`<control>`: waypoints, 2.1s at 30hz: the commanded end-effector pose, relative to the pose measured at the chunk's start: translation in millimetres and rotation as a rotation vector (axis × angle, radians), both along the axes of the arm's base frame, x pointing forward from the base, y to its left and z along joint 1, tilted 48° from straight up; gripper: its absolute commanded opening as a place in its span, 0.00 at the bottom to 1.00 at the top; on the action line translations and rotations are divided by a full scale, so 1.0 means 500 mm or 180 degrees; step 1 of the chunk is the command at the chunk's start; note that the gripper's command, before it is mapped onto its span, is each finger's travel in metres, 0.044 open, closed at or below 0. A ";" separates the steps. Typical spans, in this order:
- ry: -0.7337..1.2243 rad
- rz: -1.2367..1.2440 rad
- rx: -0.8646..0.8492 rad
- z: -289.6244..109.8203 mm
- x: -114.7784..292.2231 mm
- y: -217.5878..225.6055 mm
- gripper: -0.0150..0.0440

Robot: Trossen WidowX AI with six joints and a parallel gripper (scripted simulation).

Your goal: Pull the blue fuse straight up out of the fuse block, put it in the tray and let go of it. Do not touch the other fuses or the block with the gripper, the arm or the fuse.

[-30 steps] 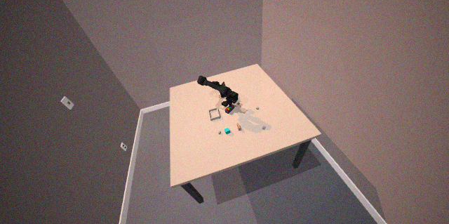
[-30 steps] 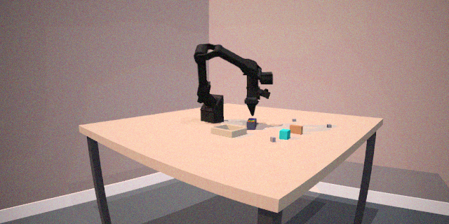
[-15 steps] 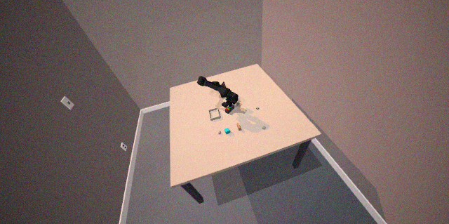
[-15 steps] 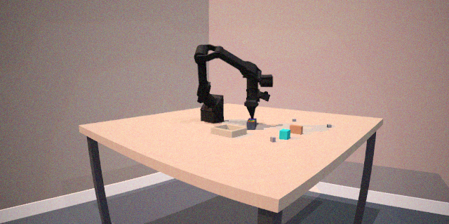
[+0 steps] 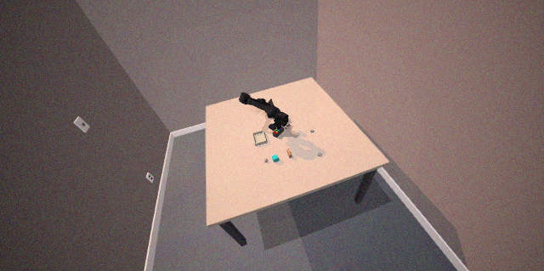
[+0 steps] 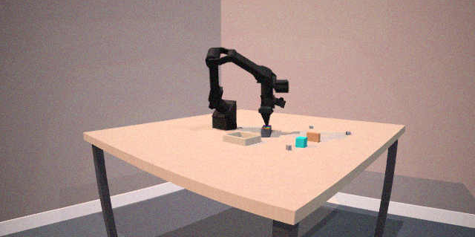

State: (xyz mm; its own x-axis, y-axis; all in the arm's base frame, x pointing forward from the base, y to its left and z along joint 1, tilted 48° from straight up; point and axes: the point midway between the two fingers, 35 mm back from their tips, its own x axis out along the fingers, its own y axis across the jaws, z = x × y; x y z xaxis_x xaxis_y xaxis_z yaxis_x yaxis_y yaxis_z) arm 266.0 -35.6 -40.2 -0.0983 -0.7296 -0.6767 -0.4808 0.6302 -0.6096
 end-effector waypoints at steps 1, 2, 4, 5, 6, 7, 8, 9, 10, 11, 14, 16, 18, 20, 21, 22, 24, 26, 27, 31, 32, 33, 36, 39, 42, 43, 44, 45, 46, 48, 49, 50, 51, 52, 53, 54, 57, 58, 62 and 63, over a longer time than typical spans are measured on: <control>0.0022 0.0007 -0.0014 -0.005 -0.004 -0.007 0.36; 0.0022 0.0007 -0.0015 -0.006 -0.004 -0.009 0.36; 0.0022 0.0007 -0.0015 -0.008 -0.004 -0.011 0.36; 0.0022 0.0007 -0.0015 -0.009 -0.004 -0.012 0.36; 0.0022 0.0007 -0.0015 -0.009 -0.004 -0.012 0.36; 0.0022 0.0007 -0.0015 -0.009 -0.004 -0.012 0.36; 0.0022 0.0007 -0.0015 -0.009 -0.004 -0.012 0.36; 0.0022 0.0007 -0.0015 -0.009 -0.004 -0.012 0.36; 0.0022 0.0007 -0.0015 -0.009 -0.004 -0.012 0.36; 0.0022 0.0007 -0.0015 -0.009 -0.004 -0.012 0.36; 0.0005 -0.0006 -0.0003 -0.009 -0.002 -0.010 0.34; 0.0005 -0.0006 -0.0003 -0.009 -0.002 -0.010 0.32; 0.0005 -0.0006 -0.0003 -0.009 -0.002 -0.010 0.29; 0.0005 -0.0006 -0.0003 -0.009 -0.002 -0.010 0.27; 0.0005 -0.0006 -0.0003 -0.009 -0.002 -0.010 0.26; 0.0005 -0.0006 -0.0003 -0.009 -0.002 -0.010 0.25; 0.0005 -0.0006 -0.0003 -0.009 -0.002 -0.010 0.25; 0.0005 -0.0006 -0.0003 -0.008 -0.002 -0.010 0.25; 0.0005 -0.0006 -0.0003 -0.008 -0.002 -0.010 0.25; 0.0006 -0.0005 -0.0002 -0.006 -0.002 -0.007 0.25; 0.0006 -0.0005 -0.0002 -0.005 -0.002 -0.006 0.25; 0.0007 -0.0005 -0.0002 -0.005 -0.002 -0.006 0.25; 0.0007 -0.0004 -0.0002 -0.003 -0.001 -0.004 0.25; 0.0008 -0.0003 -0.0002 -0.001 -0.001 -0.001 0.25; 0.0008 -0.0003 -0.0002 0.001 0.000 0.001 0.25; 0.0009 -0.0003 -0.0002 0.002 0.000 0.001 0.25; 0.0009 -0.0002 -0.0002 0.002 0.000 0.002 0.25; 0.0009 -0.0002 -0.0002 0.003 0.000 0.003 0.25; 0.0009 -0.0002 -0.0002 0.004 0.000 0.004 0.25; 0.0010 -0.0002 -0.0002 0.005 0.000 0.005 0.25; 0.0010 -0.0001 -0.0002 0.005 0.000 0.006 0.25; 0.0010 -0.0001 -0.0002 0.006 0.001 0.007 0.25; 0.0010 -0.0001 -0.0002 0.007 0.001 0.007 0.25; 0.0011 -0.0001 -0.0002 0.007 0.001 0.008 0.25; 0.0011 -0.0001 -0.0002 0.008 0.001 0.009 0.25; 0.0011 -0.0001 -0.0002 0.009 0.001 0.009 0.25; 0.0012 0.0000 -0.0002 0.011 0.001 0.012 0.25; 0.0012 0.0000 -0.0002 0.011 0.001 0.012 0.25; 0.0013 0.0001 -0.0002 0.014 0.002 0.015 0.25; 0.0013 0.0001 -0.0002 0.015 0.002 0.016 0.25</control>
State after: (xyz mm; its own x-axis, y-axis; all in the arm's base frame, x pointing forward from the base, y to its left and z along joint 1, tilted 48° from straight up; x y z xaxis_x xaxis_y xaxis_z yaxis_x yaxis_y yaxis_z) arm 265.8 -29.4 -34.1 -0.1011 -0.7333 -0.6724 -0.4893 0.6251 -0.6082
